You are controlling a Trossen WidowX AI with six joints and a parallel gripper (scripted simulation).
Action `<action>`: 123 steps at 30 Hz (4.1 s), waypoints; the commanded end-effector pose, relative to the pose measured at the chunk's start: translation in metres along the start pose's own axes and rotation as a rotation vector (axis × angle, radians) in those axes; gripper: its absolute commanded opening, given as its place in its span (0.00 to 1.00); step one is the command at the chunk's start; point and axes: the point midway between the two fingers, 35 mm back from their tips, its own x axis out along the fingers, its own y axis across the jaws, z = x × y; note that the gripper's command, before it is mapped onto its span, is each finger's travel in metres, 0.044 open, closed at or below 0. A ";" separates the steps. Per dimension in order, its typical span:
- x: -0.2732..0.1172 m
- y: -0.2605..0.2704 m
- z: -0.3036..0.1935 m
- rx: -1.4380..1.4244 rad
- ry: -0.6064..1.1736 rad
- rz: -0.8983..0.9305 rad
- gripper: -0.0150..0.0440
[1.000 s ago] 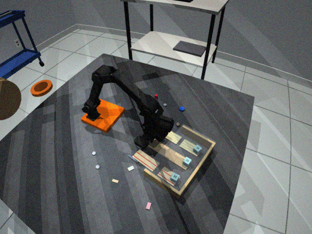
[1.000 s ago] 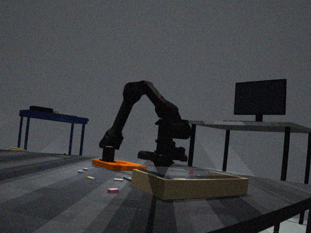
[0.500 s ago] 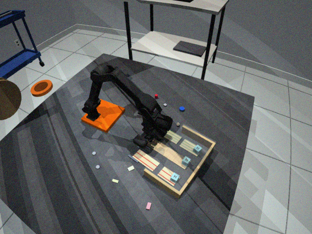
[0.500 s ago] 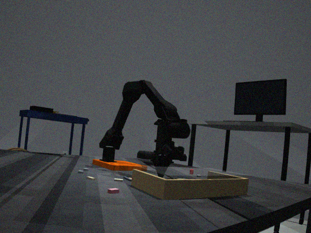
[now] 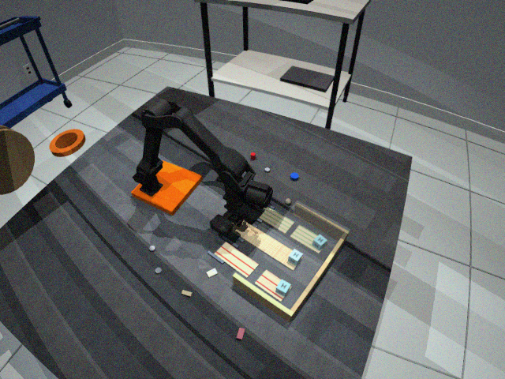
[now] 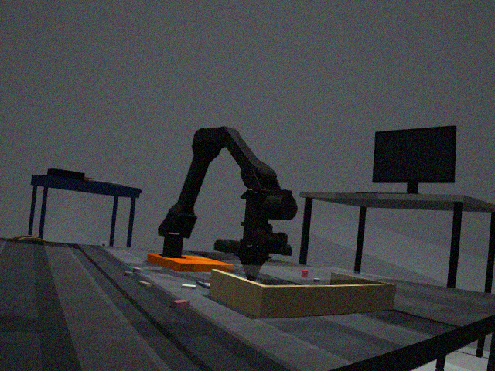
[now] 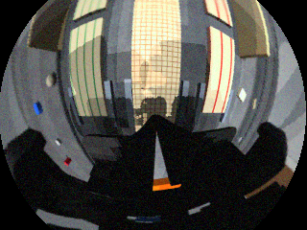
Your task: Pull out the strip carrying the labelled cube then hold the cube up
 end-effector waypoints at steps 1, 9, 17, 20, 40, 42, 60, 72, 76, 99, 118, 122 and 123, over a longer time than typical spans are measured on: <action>0.003 0.000 -0.011 0.004 0.018 -0.004 0.25; 0.004 0.000 -0.023 0.004 0.019 -0.004 0.25; 0.004 0.000 -0.035 0.004 0.020 -0.004 0.25; 0.004 0.000 -0.040 0.004 0.020 -0.004 0.25; 0.005 0.000 -0.071 0.004 0.023 -0.004 0.25; 0.005 0.000 -0.074 0.004 0.023 -0.004 0.25; 0.004 0.000 -0.100 0.004 0.026 -0.004 0.25; 0.004 0.000 -0.118 0.004 0.027 -0.004 0.25; 0.004 0.000 -0.124 0.004 0.028 -0.004 0.25; 0.003 0.000 -0.156 0.004 0.030 -0.004 0.25; 0.003 0.000 -0.156 0.004 0.030 -0.004 0.25; 0.003 0.000 -0.156 0.004 0.030 -0.004 0.25; 0.003 0.000 -0.156 0.004 0.030 -0.004 0.25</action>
